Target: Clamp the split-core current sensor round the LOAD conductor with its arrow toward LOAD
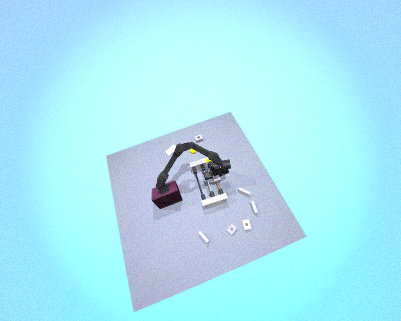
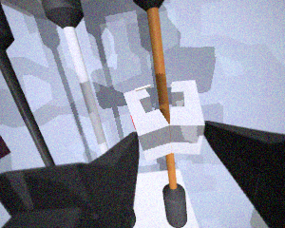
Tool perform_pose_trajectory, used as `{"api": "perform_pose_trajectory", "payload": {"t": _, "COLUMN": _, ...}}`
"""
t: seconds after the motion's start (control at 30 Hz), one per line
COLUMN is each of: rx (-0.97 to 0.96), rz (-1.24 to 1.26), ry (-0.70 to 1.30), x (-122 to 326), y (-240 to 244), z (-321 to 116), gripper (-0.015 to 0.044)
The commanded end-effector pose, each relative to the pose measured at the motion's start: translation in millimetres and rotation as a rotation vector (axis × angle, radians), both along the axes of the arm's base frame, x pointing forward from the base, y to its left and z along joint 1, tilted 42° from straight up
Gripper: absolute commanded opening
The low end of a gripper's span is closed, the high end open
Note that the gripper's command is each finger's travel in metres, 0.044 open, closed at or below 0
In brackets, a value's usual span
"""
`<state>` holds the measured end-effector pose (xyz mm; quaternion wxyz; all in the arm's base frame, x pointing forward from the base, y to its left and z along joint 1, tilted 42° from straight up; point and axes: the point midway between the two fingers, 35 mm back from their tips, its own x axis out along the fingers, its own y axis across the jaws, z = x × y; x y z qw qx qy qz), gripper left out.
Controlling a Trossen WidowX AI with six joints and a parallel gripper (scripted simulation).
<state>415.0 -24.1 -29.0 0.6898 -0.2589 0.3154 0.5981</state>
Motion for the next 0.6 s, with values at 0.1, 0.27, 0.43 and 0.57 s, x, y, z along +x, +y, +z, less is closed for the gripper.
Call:
{"api": "perform_pose_trajectory", "payload": {"t": 0.1, "rx": -0.001, "rz": -0.003, "ry": -0.003, "x": 0.4, "y": -2.3, "z": 0.9, "gripper": 0.0}}
{"api": "perform_pose_trajectory", "payload": {"t": 0.27, "rx": -0.001, "rz": -0.003, "ry": -0.003, "x": 0.4, "y": -2.3, "z": 0.9, "gripper": 0.0052}}
{"api": "perform_pose_trajectory", "payload": {"t": 0.43, "rx": -0.001, "rz": -0.003, "ry": -0.003, "x": 0.4, "y": -2.3, "z": 0.9, "gripper": 0.0184}}
{"api": "perform_pose_trajectory", "payload": {"t": 0.57, "rx": -0.001, "rz": -0.003, "ry": -0.003, "x": 0.4, "y": -2.3, "z": 0.9, "gripper": 0.0289}}
